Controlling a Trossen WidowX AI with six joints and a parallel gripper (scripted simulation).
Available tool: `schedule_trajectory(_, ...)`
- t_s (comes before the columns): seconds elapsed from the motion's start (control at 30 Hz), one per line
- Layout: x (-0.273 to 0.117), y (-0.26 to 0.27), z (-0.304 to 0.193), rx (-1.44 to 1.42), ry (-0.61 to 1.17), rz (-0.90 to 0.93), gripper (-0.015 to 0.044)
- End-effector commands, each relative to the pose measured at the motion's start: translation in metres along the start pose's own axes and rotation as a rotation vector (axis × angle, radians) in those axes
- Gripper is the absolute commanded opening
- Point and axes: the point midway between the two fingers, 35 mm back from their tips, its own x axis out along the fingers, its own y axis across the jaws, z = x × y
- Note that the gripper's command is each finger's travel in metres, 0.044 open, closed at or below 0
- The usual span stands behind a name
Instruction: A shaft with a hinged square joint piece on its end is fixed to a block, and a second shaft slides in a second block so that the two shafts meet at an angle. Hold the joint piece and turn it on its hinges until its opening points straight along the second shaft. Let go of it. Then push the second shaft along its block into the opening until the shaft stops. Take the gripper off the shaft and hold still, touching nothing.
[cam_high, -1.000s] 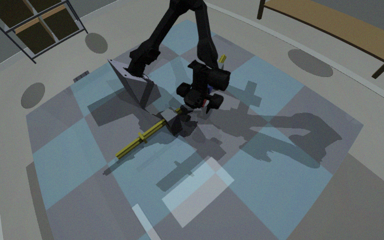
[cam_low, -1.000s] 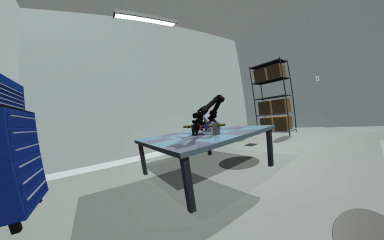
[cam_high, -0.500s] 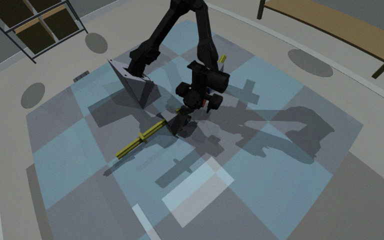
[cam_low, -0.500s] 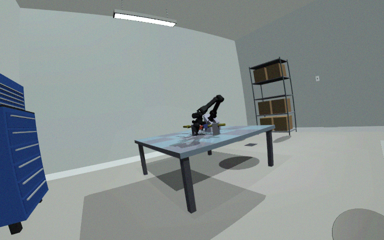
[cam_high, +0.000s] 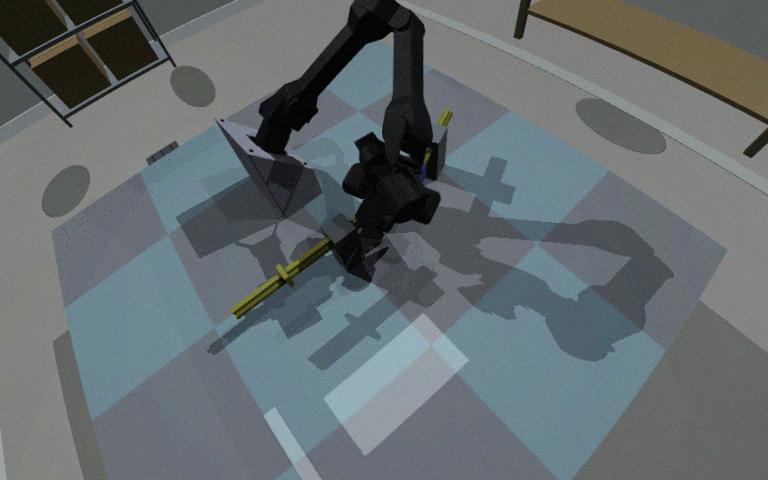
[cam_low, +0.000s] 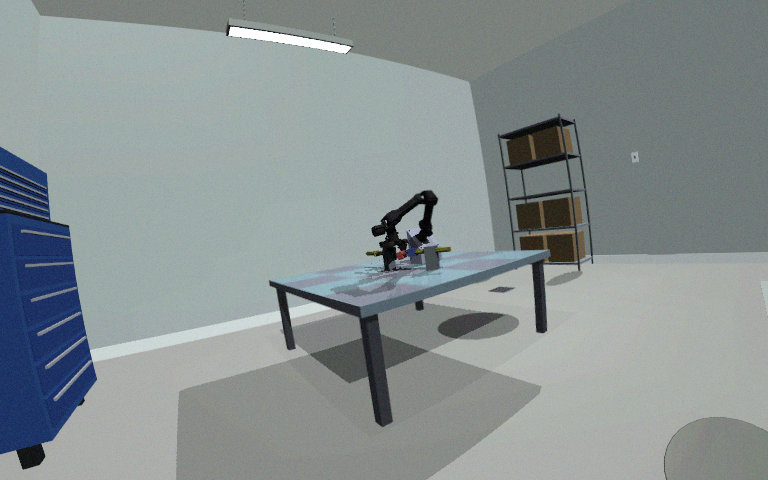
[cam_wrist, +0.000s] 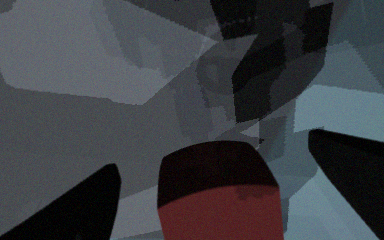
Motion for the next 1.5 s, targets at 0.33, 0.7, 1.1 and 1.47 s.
schedule_trajectory(0.33, -0.011, 0.005, -0.002, -0.088, 0.002, 0.018, 0.0440)
schedule_trajectory(0.7, -0.056, 0.013, -0.009, -0.455, -0.087, 0.007, 0.0440)
schedule_trajectory(1.1, -0.106, 0.011, -0.024, -0.854, -0.166, -0.051, 0.0440)
schedule_trajectory(1.47, -0.147, 0.001, -0.043, -1.191, -0.207, -0.130, 0.0440)
